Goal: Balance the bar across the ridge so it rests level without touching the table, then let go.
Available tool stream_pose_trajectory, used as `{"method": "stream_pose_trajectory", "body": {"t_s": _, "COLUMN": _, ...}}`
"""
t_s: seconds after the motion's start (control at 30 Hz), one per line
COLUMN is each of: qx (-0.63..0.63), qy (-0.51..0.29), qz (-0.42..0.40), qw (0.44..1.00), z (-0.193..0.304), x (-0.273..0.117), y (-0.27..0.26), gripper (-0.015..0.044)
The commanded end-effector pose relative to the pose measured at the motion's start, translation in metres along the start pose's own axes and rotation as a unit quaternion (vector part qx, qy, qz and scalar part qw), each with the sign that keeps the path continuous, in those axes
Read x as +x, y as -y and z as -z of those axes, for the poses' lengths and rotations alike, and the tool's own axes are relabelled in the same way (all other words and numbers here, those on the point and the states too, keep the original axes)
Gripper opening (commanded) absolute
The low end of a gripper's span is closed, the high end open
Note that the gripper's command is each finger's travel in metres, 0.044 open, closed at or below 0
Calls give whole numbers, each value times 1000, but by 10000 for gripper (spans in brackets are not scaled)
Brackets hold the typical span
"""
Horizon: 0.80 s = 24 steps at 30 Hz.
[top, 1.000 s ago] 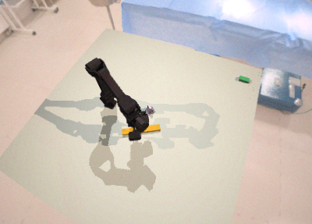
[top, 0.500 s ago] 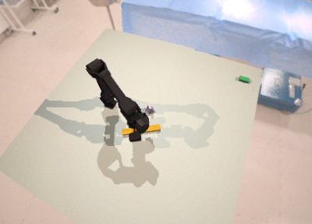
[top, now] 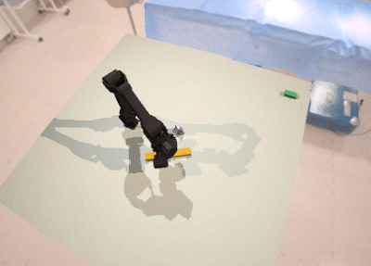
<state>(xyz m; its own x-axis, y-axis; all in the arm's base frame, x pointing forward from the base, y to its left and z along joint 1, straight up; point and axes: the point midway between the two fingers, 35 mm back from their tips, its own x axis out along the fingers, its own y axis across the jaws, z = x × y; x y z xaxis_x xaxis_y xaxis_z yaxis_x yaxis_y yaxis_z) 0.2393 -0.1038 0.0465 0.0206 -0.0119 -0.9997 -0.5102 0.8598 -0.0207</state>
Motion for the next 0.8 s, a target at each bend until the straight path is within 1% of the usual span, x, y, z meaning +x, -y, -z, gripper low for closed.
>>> {"method": "stream_pose_trajectory", "body": {"t_s": 0.0, "qx": 0, "qy": 0, "qz": 0, "qw": 1000, "z": 0, "x": 0, "y": 0, "gripper": 137}}
{"method": "stream_pose_trajectory", "body": {"t_s": 0.13, "qx": 0, "qy": 0, "qz": 0, "qw": 1000, "z": 0, "x": 0, "y": 0, "gripper": 111}}
{"method": "stream_pose_trajectory", "body": {"t_s": 0.27, "qx": 0, "qy": 0, "qz": 0, "qw": 1000, "z": -1, "x": -6, "y": 1, "gripper": 6}}
{"method": "stream_pose_trajectory", "body": {"t_s": 0.77, "qx": -1, "qy": 0, "qz": -1, "qw": 1000, "z": -3, "x": -44, "y": 4, "gripper": 0}}
